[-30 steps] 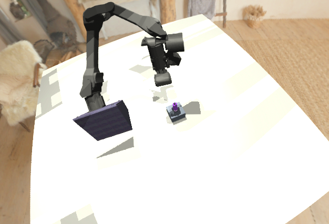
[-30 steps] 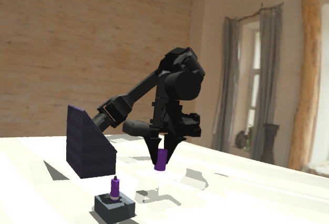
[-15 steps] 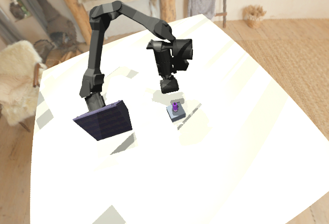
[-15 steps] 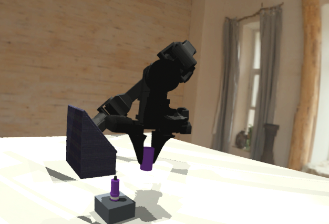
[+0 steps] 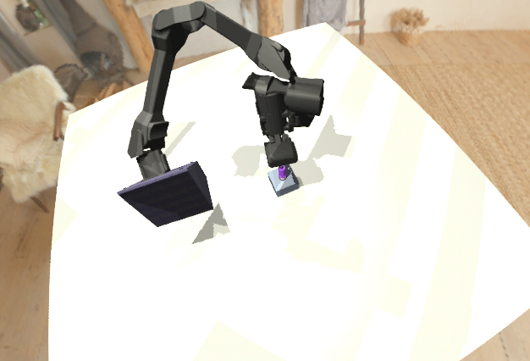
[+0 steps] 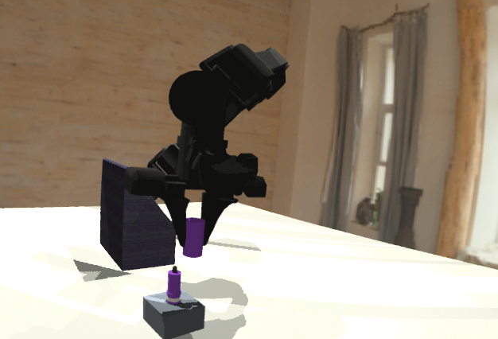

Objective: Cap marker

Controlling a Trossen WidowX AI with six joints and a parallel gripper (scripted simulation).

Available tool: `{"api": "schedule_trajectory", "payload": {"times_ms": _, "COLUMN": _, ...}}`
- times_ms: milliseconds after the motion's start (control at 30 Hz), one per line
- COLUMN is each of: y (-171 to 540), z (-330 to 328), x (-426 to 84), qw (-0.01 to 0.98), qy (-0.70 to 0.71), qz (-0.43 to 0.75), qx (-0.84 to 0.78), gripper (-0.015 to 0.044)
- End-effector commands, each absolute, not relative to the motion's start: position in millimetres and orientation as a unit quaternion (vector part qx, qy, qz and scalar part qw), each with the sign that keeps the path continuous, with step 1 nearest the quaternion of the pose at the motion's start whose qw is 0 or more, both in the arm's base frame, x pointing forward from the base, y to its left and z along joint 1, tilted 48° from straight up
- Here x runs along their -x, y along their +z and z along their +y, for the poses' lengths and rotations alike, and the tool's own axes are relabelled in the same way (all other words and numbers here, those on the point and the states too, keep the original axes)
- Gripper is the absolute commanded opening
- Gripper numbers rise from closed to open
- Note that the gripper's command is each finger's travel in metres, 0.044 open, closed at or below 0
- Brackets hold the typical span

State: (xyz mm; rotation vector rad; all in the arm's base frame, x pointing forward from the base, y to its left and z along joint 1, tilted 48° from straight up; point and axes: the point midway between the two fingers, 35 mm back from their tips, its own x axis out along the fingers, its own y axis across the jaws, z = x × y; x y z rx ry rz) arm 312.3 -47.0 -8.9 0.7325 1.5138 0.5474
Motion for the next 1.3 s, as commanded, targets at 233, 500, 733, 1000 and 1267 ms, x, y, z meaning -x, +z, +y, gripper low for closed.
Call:
{"api": "schedule_trajectory", "payload": {"times_ms": 233, "y": -25.9, "z": -66.1, "x": -309.7, "qw": 0.632, "qy": 0.244, "qz": 0.661, "qx": -0.322, "gripper": 0.0}}
{"api": "schedule_trajectory", "payload": {"times_ms": 500, "y": -30.6, "z": -60.6, "x": -309.8, "qw": 0.632, "qy": 0.244, "qz": 0.661, "qx": -0.322, "gripper": 0.0}}
{"api": "schedule_trajectory", "payload": {"times_ms": 733, "y": -38.3, "z": -52.7, "x": -310.5, "qw": 0.632, "qy": 0.244, "qz": 0.661, "qx": -0.322, "gripper": 0.0}}
{"api": "schedule_trajectory", "payload": {"times_ms": 1000, "y": -47.2, "z": -43.2, "x": -310.9, "qw": 0.632, "qy": 0.244, "qz": 0.661, "qx": -0.322, "gripper": 0.0}}
{"api": "schedule_trajectory", "payload": {"times_ms": 1267, "y": -55.7, "z": -33.6, "x": -310.7, "qw": 0.632, "qy": 0.244, "qz": 0.661, "qx": -0.322, "gripper": 0.0}}
